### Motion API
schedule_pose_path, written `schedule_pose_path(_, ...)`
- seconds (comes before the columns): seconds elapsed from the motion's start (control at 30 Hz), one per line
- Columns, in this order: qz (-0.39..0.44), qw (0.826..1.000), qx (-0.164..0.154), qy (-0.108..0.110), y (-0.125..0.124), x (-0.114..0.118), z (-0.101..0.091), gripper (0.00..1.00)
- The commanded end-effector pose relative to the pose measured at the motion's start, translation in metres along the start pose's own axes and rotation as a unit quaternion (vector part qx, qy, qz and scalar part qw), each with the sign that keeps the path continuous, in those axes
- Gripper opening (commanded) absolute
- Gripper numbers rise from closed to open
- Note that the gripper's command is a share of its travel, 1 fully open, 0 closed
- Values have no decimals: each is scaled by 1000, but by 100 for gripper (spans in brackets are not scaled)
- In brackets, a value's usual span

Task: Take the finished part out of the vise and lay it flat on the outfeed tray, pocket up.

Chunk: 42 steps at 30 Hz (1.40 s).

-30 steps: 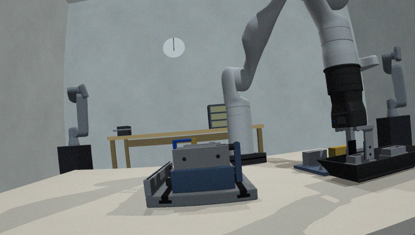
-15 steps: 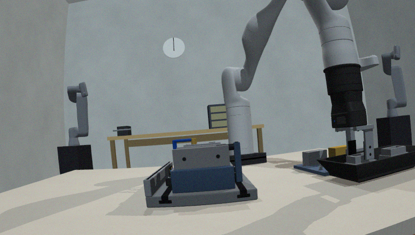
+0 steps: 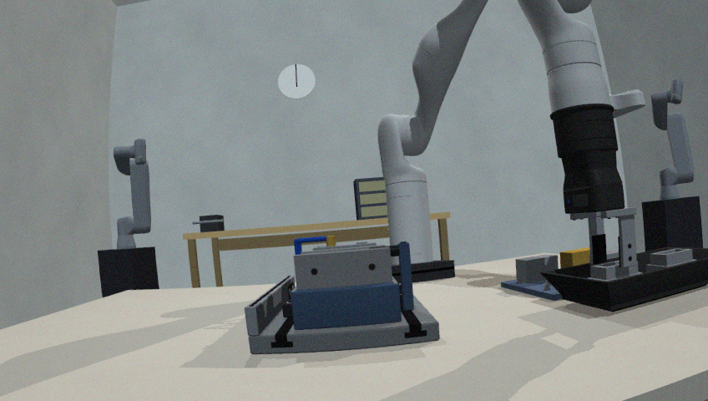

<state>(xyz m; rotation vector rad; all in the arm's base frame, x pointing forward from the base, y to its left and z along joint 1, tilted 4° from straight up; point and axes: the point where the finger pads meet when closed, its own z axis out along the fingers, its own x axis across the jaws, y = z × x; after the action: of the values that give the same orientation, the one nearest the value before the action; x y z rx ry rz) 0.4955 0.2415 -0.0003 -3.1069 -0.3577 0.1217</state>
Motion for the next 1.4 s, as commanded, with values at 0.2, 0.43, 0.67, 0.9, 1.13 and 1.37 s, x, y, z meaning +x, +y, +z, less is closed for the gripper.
schedule_pose_path(0.2,0,1000,1,5,-1,2,-38,100)
schedule_pose_path(0.43,0,1000,1,5,-1,2,-67,100)
schedule_pose_path(0.67,0,1000,1,5,-1,2,-105,100)
schedule_pose_path(0.9,0,1000,1,5,-1,2,-124,100)
schedule_pose_path(1.13,0,1000,1,5,0,2,-135,100)
schedule_pose_path(1.37,0,1000,1,5,0,2,-136,0)
